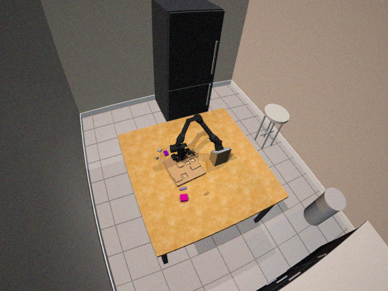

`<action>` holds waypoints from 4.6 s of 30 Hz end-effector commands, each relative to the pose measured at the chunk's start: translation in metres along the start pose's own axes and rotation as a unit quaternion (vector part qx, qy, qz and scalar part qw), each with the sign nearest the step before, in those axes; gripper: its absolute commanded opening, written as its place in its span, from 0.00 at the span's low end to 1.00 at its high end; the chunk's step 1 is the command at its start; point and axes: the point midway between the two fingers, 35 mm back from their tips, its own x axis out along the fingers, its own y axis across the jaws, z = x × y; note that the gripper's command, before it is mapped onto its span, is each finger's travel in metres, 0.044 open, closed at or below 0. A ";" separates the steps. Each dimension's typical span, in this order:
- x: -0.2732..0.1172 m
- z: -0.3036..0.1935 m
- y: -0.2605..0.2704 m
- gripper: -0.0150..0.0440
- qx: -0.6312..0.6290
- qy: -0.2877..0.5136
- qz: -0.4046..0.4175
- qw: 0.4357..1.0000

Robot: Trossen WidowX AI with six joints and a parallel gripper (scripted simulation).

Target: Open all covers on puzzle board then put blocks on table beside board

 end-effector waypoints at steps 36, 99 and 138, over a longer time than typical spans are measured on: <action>0.001 0.006 0.041 0.25 -0.001 0.000 0.001 1.000; 0.000 -0.029 0.101 0.25 0.000 0.001 0.003 1.000; -0.039 -0.041 0.109 0.25 0.000 0.002 0.003 1.000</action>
